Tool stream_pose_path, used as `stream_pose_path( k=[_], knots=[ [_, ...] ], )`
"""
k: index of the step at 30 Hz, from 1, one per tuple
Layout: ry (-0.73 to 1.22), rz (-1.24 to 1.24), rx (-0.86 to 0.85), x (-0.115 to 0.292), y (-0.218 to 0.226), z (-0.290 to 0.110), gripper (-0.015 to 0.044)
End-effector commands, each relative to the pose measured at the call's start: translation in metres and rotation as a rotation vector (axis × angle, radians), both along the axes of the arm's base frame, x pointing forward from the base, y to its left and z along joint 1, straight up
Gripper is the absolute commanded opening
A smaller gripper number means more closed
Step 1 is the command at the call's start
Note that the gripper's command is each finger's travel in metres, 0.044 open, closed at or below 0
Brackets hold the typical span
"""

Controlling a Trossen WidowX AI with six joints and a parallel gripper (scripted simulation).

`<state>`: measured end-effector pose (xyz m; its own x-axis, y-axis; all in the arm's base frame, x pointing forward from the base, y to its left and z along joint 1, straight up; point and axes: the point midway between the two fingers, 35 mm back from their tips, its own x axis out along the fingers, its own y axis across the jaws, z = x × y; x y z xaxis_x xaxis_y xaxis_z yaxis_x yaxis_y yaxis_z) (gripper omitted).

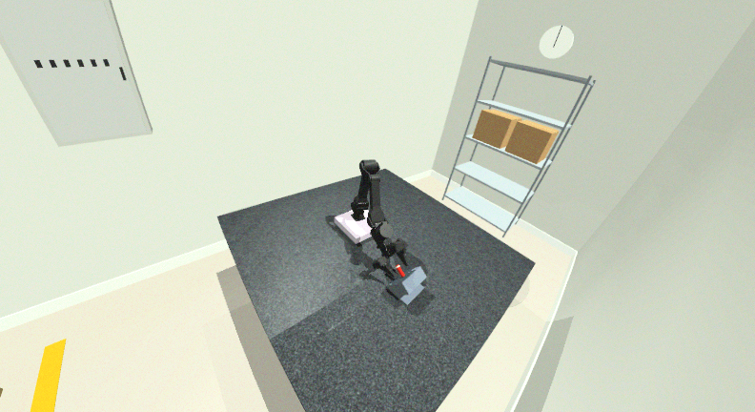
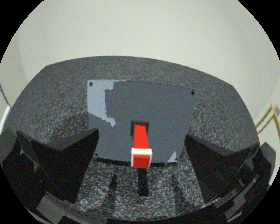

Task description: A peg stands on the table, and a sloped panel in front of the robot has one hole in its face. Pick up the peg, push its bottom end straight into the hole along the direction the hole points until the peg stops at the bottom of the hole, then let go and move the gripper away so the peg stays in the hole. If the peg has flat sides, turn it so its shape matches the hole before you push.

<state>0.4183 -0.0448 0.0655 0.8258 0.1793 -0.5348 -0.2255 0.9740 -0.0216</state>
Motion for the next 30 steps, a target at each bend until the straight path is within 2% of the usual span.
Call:
stream_pose_path(
  k=[1,30],
  knots=[
    [0.003,0.006,0.001,-0.004,0.0,0.002,0.044],
    [0.005,0.001,-0.001,-0.029,-0.009,0.023,0.044]
  ],
)
